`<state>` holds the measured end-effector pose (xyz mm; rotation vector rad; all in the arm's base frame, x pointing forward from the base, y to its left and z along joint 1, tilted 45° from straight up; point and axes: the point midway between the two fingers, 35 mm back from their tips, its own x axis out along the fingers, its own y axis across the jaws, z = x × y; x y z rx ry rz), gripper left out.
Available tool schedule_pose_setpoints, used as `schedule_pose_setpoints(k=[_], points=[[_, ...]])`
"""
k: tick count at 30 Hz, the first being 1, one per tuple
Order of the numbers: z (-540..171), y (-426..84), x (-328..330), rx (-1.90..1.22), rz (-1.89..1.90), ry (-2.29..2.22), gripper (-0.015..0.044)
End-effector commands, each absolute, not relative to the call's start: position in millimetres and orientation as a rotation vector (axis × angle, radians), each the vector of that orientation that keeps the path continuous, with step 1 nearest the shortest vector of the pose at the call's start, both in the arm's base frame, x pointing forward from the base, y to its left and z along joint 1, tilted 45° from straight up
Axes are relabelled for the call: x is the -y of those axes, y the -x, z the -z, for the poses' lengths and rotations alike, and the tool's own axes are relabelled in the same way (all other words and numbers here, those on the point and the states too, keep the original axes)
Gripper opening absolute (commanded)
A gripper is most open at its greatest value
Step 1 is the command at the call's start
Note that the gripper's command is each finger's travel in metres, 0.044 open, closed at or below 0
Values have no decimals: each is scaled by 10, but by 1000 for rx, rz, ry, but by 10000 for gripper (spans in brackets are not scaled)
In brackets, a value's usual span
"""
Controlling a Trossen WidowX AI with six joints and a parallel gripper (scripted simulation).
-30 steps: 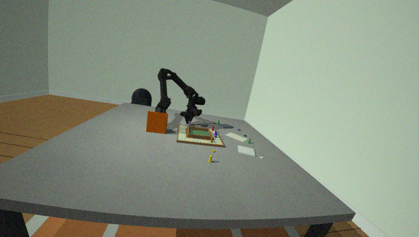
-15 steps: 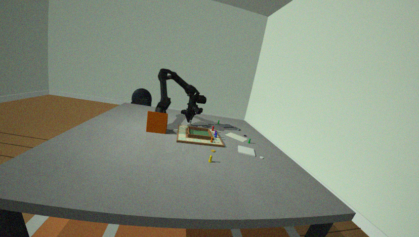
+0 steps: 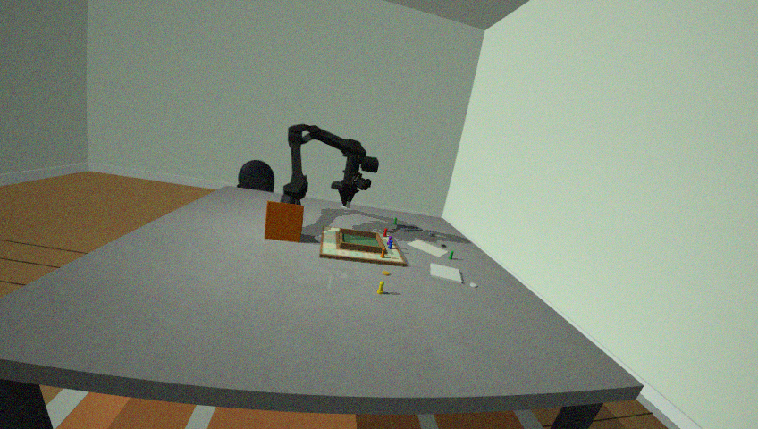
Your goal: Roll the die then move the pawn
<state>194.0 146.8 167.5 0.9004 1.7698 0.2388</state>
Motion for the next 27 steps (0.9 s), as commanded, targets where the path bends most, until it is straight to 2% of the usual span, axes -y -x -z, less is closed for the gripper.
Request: schedule_pose_setpoints(k=[1, 9, 27], points=[[-1842, -1944, -1327, -1771, -253, -909, 0], [-1908, -1962, -1228, -1774, -240, -925, 0], [-1155, -2529, -762, -1843, 207, -1222, 0]])
